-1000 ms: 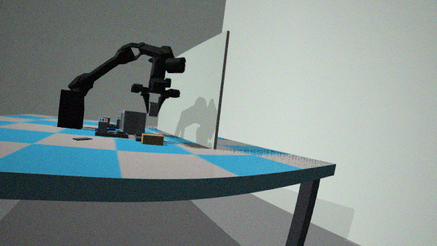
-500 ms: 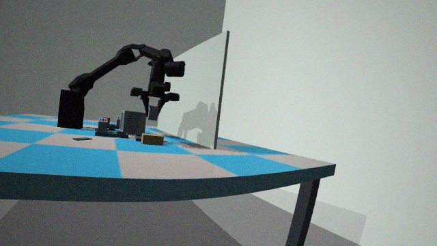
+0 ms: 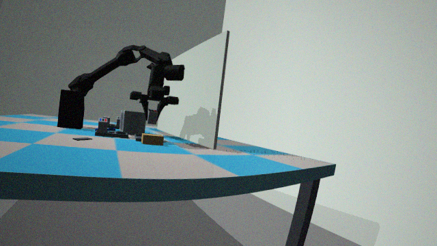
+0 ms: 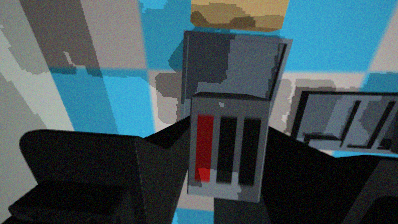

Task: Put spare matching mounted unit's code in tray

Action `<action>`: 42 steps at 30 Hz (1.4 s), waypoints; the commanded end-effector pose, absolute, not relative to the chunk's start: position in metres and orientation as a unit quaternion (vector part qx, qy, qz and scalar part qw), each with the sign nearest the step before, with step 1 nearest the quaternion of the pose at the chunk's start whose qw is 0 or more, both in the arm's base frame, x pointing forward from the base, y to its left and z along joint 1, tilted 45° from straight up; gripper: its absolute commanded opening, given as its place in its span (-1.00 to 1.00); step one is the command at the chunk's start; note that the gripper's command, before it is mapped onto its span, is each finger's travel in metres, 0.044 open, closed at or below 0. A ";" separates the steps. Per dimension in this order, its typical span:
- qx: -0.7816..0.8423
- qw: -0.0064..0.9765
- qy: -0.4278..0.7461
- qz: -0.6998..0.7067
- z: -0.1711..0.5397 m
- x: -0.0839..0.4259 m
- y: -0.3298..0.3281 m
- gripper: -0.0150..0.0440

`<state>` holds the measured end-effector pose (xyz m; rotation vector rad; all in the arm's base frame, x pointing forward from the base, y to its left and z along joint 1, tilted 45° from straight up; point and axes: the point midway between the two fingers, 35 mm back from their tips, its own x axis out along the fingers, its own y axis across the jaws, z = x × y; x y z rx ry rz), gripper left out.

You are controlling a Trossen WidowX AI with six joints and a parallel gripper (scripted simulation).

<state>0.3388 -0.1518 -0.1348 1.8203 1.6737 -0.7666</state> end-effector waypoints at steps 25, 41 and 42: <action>0.678 0.268 0.623 -0.284 -0.153 0.337 -0.130 -0.49; 0.678 0.267 0.623 -0.283 -0.162 0.336 -0.119 -0.49; 0.678 0.267 0.623 -0.283 -0.162 0.335 -0.118 -0.49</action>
